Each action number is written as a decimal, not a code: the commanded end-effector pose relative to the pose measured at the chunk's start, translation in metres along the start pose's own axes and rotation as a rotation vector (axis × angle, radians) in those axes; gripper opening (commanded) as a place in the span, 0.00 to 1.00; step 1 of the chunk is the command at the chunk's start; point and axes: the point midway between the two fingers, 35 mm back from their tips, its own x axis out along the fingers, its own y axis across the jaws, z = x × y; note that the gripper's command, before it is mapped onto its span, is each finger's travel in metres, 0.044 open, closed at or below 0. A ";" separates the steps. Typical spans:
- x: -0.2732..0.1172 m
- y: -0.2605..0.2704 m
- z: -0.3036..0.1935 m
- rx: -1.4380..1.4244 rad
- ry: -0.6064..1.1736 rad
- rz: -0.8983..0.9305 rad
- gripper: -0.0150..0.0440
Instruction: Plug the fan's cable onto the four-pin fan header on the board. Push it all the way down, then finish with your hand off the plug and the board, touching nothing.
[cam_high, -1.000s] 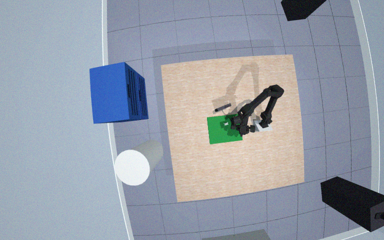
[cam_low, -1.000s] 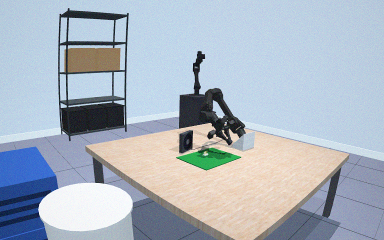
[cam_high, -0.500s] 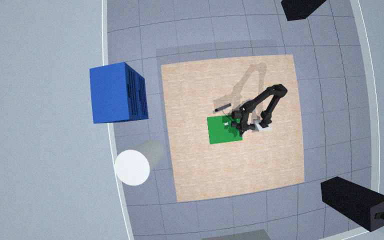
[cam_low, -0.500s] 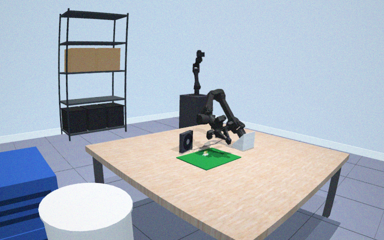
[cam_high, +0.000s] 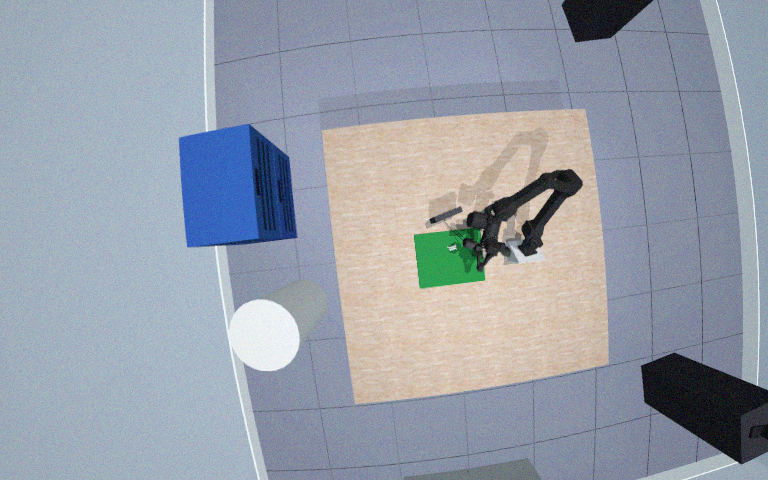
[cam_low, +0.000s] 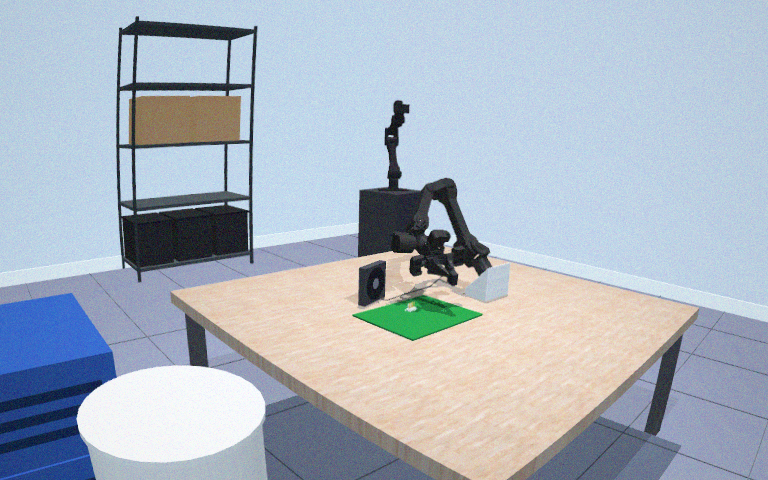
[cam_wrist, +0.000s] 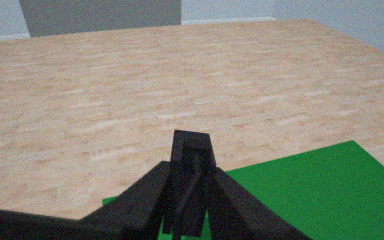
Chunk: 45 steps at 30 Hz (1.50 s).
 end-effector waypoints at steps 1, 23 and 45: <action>-0.003 0.001 -0.001 -0.032 -0.054 -0.036 0.25; -0.011 -0.002 0.006 -0.084 -0.114 -0.097 0.25; -0.009 -0.002 0.002 -0.088 -0.121 -0.096 0.25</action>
